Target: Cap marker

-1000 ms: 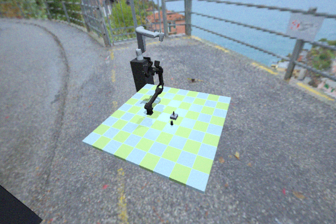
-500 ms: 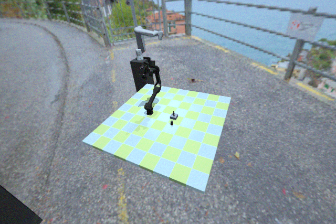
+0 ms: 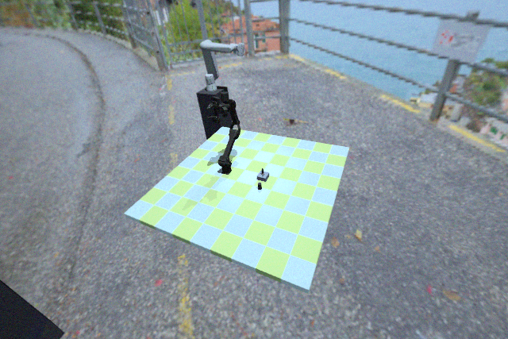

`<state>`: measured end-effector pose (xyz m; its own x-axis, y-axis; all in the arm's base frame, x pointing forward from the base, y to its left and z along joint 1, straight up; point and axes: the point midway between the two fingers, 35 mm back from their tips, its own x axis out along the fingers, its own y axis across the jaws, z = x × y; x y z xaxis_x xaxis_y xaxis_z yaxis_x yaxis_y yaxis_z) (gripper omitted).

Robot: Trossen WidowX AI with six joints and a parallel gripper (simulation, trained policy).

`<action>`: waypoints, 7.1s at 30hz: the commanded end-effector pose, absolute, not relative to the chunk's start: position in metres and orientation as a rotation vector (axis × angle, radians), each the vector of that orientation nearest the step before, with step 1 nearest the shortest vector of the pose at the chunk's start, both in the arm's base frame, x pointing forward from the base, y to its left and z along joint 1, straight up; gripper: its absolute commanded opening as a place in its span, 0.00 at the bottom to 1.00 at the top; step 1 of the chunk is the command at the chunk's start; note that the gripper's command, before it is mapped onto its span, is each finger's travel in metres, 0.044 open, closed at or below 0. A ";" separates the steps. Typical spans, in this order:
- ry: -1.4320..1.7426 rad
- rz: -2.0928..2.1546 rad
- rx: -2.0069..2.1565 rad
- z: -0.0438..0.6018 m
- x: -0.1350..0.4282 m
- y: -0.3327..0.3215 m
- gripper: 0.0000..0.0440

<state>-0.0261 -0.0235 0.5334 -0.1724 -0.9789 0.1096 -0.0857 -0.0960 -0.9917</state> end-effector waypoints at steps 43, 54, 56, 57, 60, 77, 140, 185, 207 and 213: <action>1.216 -0.920 -0.997 0.476 0.019 -0.144 0.70; 1.205 -0.822 -0.936 0.460 0.039 -0.165 0.71; 1.204 -0.804 -0.924 0.457 0.043 -0.169 0.71; 1.204 -0.796 -0.918 0.455 0.044 -0.171 0.71; 1.203 -0.771 -0.901 0.450 0.050 -0.176 0.71; 1.210 -0.639 -0.802 0.422 0.086 -0.201 0.71; 1.355 -0.320 -0.406 0.295 0.237 -0.231 0.72; 1.520 -0.202 -0.128 0.187 0.325 -0.193 0.72; 1.609 -0.084 -0.027 0.142 0.346 -0.148 0.70; 1.635 -0.031 -0.013 0.132 0.349 -0.131 0.68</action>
